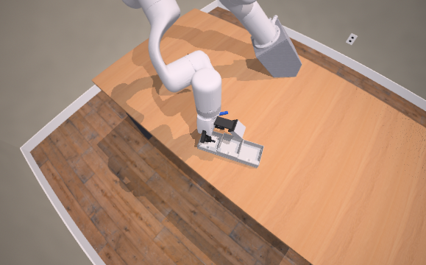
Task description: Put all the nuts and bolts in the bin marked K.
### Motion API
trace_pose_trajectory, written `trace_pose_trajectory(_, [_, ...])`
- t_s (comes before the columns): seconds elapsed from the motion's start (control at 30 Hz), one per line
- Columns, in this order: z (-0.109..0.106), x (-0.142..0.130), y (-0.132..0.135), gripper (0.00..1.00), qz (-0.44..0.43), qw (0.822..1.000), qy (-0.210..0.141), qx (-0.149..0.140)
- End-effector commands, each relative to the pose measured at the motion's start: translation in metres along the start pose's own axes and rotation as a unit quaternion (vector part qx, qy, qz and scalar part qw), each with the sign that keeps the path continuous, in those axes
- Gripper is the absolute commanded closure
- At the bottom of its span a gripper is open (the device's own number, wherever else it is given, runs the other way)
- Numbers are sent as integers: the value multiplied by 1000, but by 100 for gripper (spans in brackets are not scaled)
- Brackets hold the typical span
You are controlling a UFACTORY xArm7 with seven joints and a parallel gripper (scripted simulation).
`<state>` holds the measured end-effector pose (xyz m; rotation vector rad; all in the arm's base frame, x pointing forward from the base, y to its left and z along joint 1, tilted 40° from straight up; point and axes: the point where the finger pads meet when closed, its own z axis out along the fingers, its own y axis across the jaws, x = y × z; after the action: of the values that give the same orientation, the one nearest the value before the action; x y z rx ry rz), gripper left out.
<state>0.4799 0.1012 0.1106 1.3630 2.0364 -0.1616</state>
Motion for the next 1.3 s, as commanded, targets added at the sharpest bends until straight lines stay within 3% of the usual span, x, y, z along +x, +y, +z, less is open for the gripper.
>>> trace_pose_trajectory(0.0, [-13,1,2,0,0,1000,0,-2])
trace_pose_trajectory(1.0, [-125,0,1,0,0,1000,0,-2])
trace_pose_trajectory(1.27, [-126,0,1,0,0,1000,0,-2])
